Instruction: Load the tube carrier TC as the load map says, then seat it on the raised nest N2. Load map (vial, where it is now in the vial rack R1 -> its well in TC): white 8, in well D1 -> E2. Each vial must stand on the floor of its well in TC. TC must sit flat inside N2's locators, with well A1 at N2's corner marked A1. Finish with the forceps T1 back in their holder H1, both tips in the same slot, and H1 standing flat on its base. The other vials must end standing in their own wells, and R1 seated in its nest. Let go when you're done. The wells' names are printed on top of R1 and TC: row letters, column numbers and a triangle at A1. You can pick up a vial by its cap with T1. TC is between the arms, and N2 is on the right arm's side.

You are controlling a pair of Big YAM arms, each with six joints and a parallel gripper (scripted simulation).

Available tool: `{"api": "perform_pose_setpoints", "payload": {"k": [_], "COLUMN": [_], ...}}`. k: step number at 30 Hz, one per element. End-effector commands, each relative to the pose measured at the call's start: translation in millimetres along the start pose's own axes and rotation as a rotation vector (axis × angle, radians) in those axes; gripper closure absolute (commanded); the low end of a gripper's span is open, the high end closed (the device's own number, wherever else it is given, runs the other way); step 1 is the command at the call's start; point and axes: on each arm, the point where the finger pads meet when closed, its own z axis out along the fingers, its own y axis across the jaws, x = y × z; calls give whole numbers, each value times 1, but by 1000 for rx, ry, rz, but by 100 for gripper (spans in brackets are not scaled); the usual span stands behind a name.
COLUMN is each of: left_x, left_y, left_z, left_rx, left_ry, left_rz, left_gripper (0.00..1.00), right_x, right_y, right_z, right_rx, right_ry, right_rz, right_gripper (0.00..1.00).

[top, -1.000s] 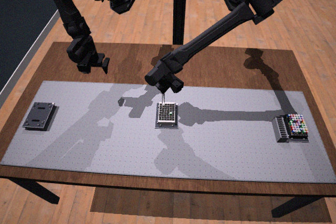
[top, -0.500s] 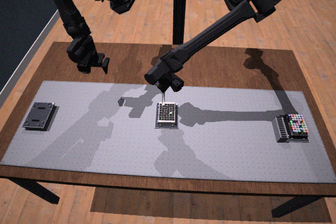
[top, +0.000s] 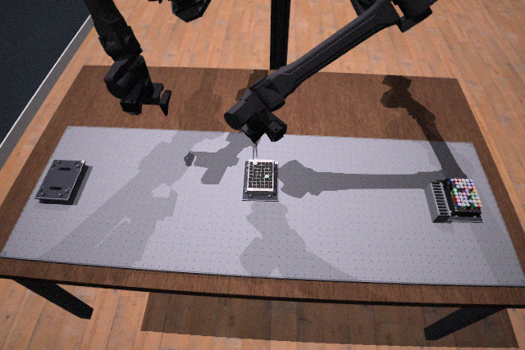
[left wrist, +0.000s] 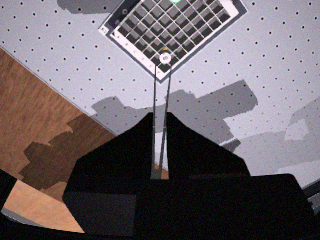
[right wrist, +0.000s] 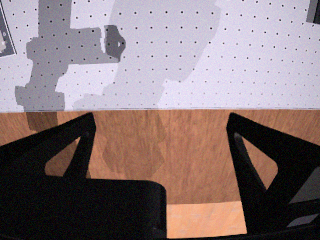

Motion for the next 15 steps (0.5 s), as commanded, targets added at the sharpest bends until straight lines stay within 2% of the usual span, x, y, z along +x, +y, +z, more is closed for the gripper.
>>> {"api": "perform_pose_setpoints", "payload": {"k": [1, 3, 9, 15], "left_x": [0, -12, -1, -8], "left_y": [-8, -8, -13, -7], "left_z": [-13, -12, -24, -11], "left_rx": [17, 14, 28, 4], "left_ry": [-2, -6, -3, -4], "left_rz": [-7, -27, -9, -18], "left_gripper": [89, 89, 89, 92], "right_x": [-6, -6, -6, -6], "right_y": [0, 0, 0, 0], "right_z": [-2, -2, -2, -2], "right_rx": [-1, -1, -1, -1], "right_ry": [-16, -16, -16, -16], "right_rz": [-10, -10, -10, -10], "right_gripper": [0, 0, 0, 0]}}
